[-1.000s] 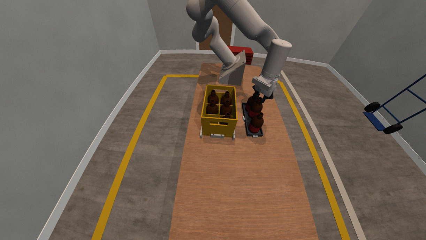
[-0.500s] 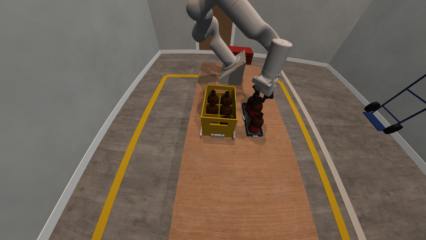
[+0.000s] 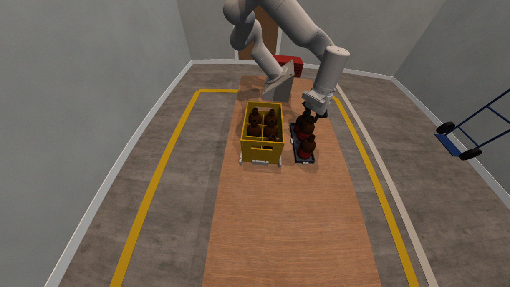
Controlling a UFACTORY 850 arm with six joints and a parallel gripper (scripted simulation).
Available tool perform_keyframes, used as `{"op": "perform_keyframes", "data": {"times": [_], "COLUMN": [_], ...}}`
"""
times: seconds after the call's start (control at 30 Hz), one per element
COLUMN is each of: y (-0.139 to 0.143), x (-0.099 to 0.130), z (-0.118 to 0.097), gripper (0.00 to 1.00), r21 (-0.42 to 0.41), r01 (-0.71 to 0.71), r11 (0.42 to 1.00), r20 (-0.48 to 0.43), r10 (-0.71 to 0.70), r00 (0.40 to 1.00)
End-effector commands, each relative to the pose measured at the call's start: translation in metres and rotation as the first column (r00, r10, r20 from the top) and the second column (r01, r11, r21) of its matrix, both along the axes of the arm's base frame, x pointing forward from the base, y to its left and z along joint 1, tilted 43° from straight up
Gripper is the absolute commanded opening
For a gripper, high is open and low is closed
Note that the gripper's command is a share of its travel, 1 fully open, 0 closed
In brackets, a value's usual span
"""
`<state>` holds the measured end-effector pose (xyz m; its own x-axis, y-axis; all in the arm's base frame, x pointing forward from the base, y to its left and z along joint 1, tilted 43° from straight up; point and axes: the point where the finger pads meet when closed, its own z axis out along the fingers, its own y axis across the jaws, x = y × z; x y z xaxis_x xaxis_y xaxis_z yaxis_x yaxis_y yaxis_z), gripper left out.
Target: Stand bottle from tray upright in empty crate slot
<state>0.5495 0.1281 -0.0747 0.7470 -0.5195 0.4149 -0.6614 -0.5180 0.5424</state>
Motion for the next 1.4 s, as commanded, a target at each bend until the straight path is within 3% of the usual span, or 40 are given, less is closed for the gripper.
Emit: {"op": "perform_keyframes", "data": {"times": [0.0,1.37], "y": [0.001,0.024], "x": [0.001,0.003], "z": [0.001,0.026], "gripper": [0.0,0.0], "r21": [0.001,0.001], "r01": [-0.001,-0.001], "r11": [1.0,1.0], "r20": [0.002,0.002], "r10": [0.001,0.001], "r00": [1.0,1.0]}}
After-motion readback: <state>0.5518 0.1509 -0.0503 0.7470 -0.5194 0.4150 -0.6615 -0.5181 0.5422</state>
